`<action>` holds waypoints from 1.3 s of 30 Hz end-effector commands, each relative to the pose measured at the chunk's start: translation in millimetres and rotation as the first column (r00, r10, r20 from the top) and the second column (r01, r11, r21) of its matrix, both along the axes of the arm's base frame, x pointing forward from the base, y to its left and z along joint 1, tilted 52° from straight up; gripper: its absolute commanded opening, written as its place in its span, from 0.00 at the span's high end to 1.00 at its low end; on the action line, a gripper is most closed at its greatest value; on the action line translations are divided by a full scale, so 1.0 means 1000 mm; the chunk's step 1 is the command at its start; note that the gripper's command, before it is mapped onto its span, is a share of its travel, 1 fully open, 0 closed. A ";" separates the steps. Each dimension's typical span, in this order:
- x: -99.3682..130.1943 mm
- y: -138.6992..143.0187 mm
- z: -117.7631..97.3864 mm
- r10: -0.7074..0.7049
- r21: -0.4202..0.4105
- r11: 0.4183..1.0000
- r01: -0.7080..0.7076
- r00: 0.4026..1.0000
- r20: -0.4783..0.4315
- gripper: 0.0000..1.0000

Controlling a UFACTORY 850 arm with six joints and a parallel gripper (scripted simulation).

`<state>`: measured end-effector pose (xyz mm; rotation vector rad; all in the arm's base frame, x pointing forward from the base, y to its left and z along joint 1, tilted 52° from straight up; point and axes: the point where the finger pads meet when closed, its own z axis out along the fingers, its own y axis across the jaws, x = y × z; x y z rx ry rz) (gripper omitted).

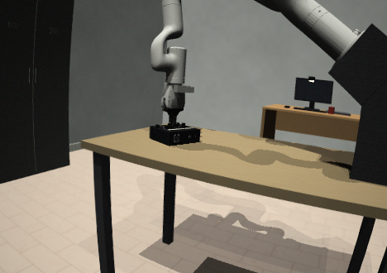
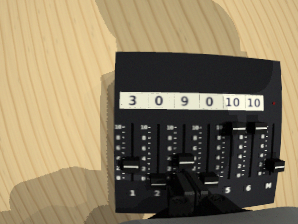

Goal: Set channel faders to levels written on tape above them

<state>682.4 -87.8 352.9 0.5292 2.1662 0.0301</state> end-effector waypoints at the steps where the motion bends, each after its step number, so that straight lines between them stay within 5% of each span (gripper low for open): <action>1: 0.000 0.000 0.001 0.000 0.000 1.000 0.000 1.000 0.001 1.00; 39: -0.005 0.004 -0.007 0.000 0.000 1.000 0.000 1.000 0.001 1.00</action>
